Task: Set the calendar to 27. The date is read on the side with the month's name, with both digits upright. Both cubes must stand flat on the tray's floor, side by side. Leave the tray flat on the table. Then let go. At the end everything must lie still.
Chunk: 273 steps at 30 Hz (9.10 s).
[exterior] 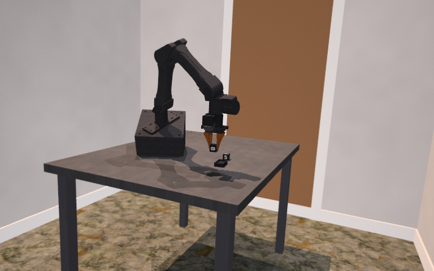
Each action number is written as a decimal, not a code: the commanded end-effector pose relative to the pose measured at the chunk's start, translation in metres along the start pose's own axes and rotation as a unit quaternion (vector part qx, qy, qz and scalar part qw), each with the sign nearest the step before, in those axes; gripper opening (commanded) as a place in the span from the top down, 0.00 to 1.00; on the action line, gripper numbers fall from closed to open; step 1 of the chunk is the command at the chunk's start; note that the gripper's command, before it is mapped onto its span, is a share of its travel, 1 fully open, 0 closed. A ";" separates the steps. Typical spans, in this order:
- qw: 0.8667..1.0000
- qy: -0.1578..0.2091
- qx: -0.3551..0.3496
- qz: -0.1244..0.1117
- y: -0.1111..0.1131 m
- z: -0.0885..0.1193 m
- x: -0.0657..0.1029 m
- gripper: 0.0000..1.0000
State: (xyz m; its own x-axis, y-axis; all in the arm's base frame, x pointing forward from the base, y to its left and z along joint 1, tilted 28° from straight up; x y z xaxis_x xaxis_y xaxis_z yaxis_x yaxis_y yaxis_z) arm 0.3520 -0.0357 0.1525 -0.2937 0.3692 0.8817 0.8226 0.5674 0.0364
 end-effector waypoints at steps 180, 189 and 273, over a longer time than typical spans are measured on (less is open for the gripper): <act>1.000 -0.005 0.005 -0.006 0.007 -0.001 -0.079 0.74; 1.000 -0.005 0.005 -0.006 0.007 -0.001 -0.081 0.74; 1.000 -0.005 0.005 -0.006 0.007 -0.001 -0.084 0.74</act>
State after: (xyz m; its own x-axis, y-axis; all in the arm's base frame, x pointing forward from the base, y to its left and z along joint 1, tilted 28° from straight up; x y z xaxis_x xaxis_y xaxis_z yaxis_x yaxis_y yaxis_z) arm 0.3819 -0.0641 0.0769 -0.3005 0.3696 0.8793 0.8165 0.5761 0.0369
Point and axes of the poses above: the point where the finger pads meet when closed, its own x axis back along the fingers, its own y axis across the jaws, z = x × y, the point moved 7 cm from there along x, back along the fingers, and after that the axes turned 15 degrees about x, right-handed, at the moved point
